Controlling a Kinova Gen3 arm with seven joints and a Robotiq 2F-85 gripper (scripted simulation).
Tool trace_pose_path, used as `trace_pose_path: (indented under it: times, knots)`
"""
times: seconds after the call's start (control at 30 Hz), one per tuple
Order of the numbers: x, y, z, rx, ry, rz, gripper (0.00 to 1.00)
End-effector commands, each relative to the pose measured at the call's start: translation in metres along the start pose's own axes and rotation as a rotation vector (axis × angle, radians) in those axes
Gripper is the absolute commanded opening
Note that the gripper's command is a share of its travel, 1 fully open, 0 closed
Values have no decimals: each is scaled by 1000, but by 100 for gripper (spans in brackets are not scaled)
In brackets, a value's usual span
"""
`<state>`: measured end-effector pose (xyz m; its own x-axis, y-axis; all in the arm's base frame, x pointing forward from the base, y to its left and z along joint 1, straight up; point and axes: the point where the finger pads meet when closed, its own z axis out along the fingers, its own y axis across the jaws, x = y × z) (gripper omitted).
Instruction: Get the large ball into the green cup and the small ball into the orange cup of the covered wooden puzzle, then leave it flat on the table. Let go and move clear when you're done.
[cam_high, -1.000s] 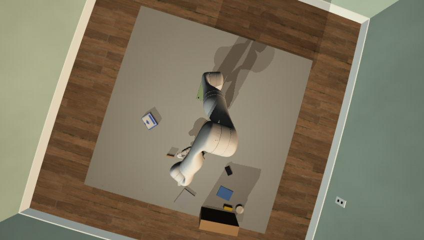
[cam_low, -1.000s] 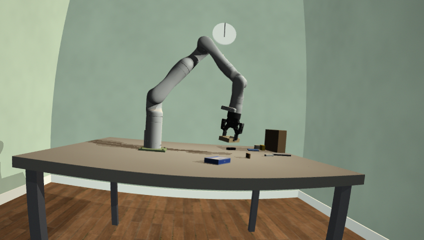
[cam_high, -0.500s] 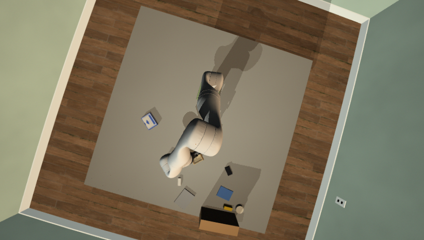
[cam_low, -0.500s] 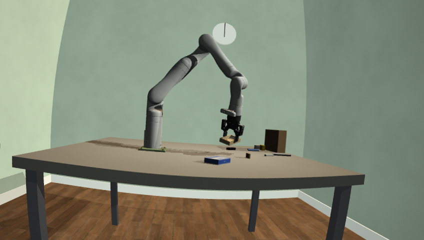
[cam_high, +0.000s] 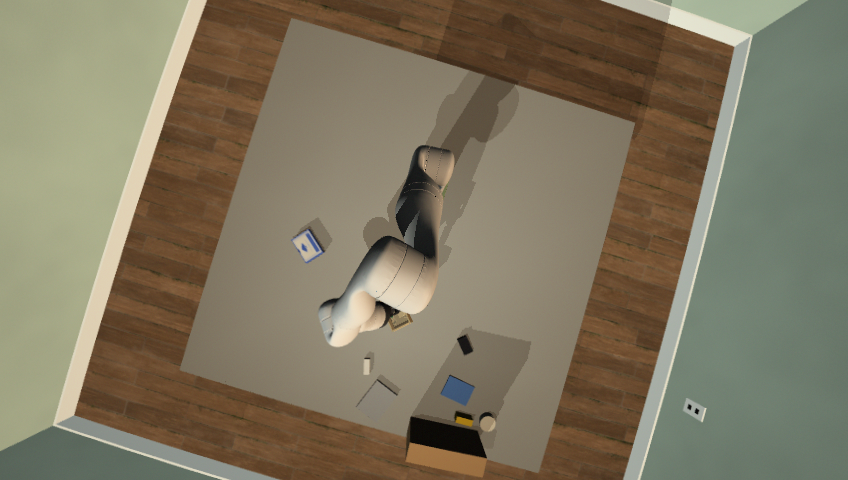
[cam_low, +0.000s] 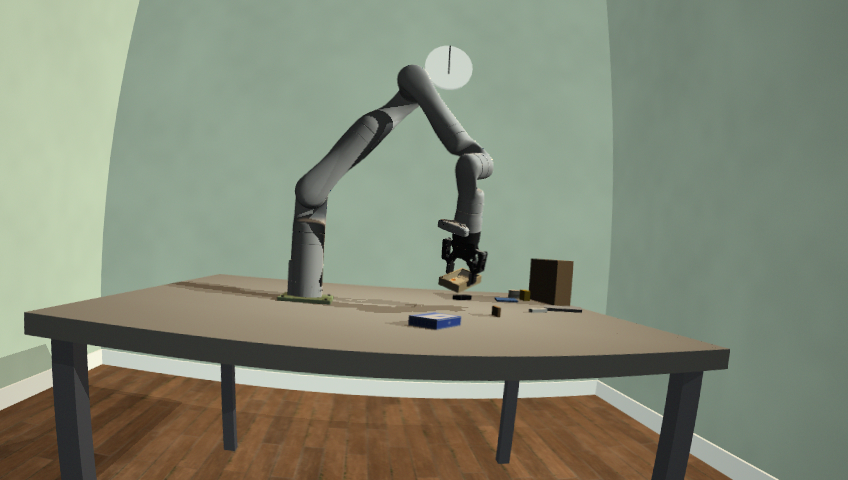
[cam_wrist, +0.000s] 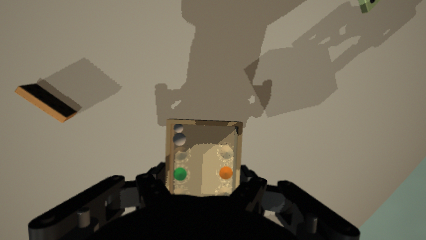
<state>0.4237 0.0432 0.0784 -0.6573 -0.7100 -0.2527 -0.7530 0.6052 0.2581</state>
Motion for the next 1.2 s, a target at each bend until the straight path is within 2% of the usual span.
trace_pose_path:
  times: [0.0, 0.47, 0.53, 0.77, 0.97, 1.0, 1.17]
  knots:
    - [0, 0, -1, 13, 11, 1, 74]
    - [-4, 3, 0, 177, 177, 1, 74]
    - [-4, 3, 0, 177, 177, 1, 74]
    - [-5, 4, 0, 257, 257, 2, 74]
    - [-5, 4, 0, 257, 257, 2, 74]
    - [-5, 5, 1, 271, 252, -1, 74]
    - [-5, 4, 0, 259, 240, -1, 74]
